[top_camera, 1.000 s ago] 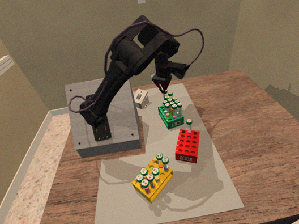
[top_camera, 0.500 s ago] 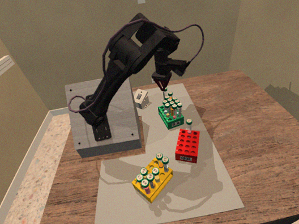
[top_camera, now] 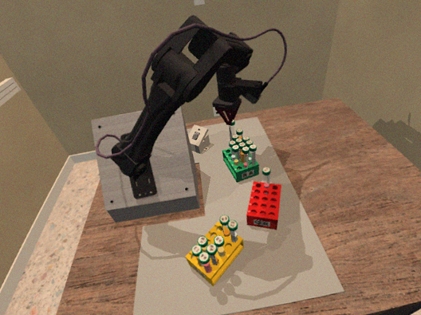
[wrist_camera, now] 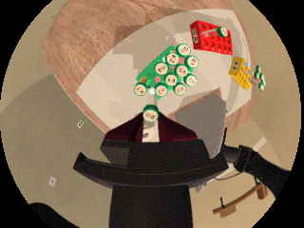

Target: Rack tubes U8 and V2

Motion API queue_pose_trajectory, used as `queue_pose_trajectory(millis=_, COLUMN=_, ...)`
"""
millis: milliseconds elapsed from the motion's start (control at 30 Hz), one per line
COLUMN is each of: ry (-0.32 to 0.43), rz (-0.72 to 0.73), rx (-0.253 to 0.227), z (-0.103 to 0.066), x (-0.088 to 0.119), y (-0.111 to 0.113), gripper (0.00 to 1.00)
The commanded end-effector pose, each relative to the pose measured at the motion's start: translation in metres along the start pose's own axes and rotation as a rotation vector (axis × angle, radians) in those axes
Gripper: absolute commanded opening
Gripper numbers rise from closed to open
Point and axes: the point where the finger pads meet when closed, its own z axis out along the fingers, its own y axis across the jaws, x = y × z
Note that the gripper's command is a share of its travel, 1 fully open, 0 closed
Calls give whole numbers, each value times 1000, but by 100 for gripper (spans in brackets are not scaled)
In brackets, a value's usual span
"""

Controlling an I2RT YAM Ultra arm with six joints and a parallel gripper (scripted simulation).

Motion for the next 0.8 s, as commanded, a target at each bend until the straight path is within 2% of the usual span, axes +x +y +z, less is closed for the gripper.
queue_pose_trajectory(millis=0, ry=-15, rz=22, rx=-43, z=-24, x=-6, y=6, gripper=0)
queue_pose_trajectory(millis=467, ry=-17, rz=22, rx=-44, z=-36, x=-6, y=5, gripper=0)
queue_pose_trajectory(millis=533, ry=-14, rz=22, rx=-45, z=-36, x=-5, y=4, gripper=0)
queue_pose_trajectory(millis=567, ry=-7, rz=1, rx=-15, z=-29, x=3, y=-5, gripper=0)
queue_pose_trajectory(millis=600, ry=-7, rz=-2, rx=-10, z=-27, x=6, y=-8, gripper=0)
queue_pose_trajectory(millis=767, ry=-9, rz=12, rx=-31, z=-28, x=11, y=-9, gripper=0)
